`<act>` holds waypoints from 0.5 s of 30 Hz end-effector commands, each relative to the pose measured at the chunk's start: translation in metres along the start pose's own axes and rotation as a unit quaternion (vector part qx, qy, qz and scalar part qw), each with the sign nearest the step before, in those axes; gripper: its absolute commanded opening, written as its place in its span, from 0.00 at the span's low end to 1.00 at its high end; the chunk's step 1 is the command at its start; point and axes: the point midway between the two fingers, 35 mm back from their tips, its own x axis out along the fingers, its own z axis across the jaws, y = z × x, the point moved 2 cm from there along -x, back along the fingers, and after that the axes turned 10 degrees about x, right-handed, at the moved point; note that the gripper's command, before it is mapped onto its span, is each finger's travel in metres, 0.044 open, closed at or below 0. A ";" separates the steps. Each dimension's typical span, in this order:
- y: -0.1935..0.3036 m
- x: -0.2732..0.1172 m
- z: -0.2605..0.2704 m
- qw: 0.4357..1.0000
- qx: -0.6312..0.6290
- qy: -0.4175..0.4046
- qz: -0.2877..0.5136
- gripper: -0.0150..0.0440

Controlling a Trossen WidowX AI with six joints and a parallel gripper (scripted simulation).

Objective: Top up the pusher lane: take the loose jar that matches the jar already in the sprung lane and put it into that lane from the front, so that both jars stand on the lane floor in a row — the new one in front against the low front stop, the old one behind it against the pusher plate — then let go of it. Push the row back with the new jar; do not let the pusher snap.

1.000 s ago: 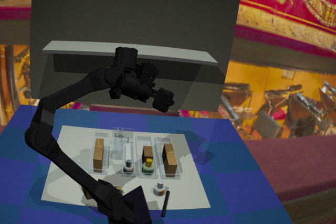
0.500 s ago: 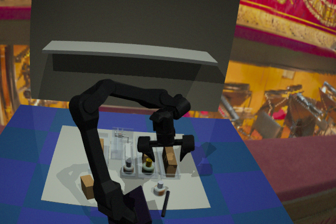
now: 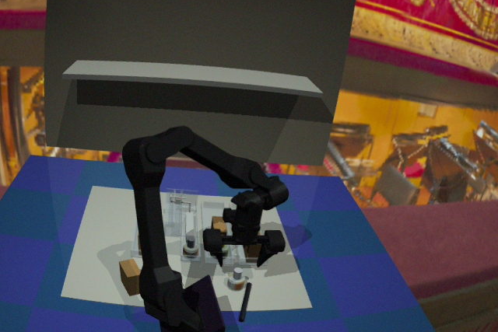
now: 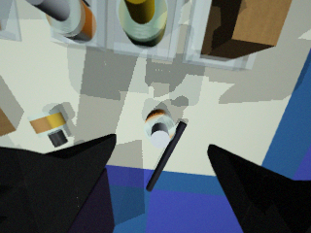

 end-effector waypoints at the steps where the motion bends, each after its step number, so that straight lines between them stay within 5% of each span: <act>1: 0.003 0.008 0.001 1.000 0.003 -0.004 0.001 1.00; 15: 0.003 0.032 0.001 1.000 0.003 -0.005 0.001 1.00</act>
